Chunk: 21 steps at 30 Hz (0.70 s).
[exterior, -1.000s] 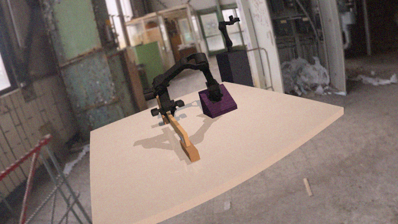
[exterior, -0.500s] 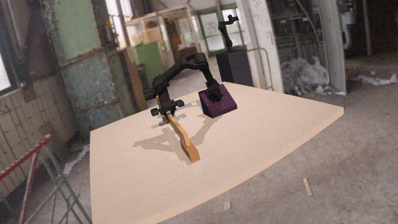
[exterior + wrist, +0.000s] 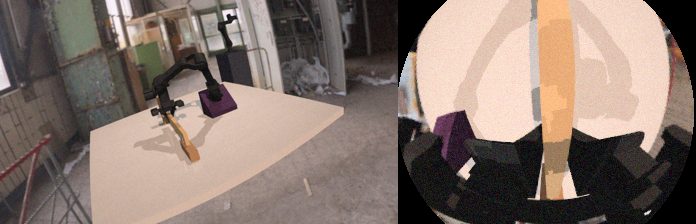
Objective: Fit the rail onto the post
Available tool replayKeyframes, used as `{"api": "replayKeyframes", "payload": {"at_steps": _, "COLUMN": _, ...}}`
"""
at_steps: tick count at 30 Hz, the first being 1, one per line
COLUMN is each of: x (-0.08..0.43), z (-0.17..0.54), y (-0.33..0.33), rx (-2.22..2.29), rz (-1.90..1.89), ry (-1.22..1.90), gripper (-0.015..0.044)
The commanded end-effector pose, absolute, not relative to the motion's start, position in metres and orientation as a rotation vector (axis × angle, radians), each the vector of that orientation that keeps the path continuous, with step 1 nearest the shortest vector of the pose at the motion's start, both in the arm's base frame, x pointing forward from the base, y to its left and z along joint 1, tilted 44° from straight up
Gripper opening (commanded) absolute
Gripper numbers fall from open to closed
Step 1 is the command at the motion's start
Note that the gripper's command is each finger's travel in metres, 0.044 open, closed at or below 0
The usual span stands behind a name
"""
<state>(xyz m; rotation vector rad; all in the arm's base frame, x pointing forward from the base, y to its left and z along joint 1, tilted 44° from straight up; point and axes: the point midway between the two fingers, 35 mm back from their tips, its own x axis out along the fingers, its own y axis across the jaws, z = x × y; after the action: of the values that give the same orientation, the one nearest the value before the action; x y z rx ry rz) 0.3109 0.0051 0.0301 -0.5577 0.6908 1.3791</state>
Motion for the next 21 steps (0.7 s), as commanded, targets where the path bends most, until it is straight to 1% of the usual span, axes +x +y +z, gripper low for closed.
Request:
{"api": "replayKeyframes", "payload": {"at_steps": 1, "x": 0.3107, "z": 0.0286, "y": 0.0017, "rx": -0.559, "rz": 1.375, "ry": 0.691, "gripper": 0.0000}}
{"api": "replayKeyframes", "payload": {"at_steps": 21, "x": 0.3097, "z": 0.0258, "y": -0.0039, "rx": -0.559, "rz": 1.375, "ry": 0.691, "gripper": 0.0000}}
